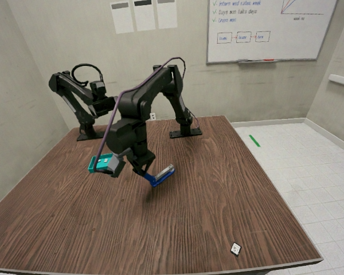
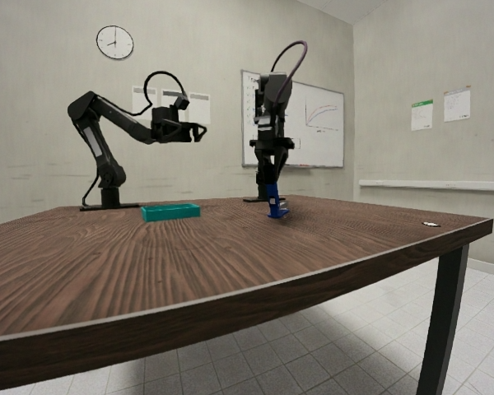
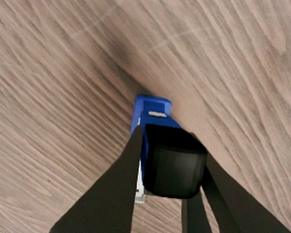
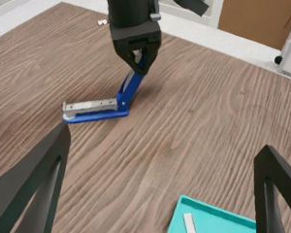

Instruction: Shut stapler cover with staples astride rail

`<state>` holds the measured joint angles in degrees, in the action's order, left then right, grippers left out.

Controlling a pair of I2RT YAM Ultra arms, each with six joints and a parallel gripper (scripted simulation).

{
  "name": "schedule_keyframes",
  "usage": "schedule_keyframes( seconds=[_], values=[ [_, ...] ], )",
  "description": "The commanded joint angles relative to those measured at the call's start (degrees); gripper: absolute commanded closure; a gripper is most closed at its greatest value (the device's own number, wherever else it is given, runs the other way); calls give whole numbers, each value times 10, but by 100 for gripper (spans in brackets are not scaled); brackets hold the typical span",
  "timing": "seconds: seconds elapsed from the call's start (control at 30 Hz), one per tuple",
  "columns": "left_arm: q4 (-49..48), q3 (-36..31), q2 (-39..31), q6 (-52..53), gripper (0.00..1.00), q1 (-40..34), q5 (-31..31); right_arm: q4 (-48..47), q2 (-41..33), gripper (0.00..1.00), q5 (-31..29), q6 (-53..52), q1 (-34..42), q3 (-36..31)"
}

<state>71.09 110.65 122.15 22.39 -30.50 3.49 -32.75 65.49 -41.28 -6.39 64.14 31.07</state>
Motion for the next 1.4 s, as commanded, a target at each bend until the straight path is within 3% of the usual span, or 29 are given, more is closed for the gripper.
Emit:
schedule_keyframes(
  seconds=[0.0,0.13,0.2,0.33,0.8,0.87,1.37],
  values=[
    [-2,2,-13,-1,76,-2,0,-7,5,0,-7,-1,3,19],
    [-9,-5,-19,0,80,-1,0,-7,5,0,-7,-1,3,19],
    [-9,-5,-19,0,100,-1,0,-7,5,0,-7,-1,3,19],
    [-18,-16,-26,3,100,1,5,-7,5,0,-7,-1,3,19],
    [-176,-206,-149,21,100,31,54,-7,5,0,-7,-1,3,19],
    [-176,-206,-149,21,100,31,54,-7,5,0,-7,-1,3,19],
    [-340,-382,-260,33,100,66,115,-7,5,0,-7,-1,3,19]
  ],
)
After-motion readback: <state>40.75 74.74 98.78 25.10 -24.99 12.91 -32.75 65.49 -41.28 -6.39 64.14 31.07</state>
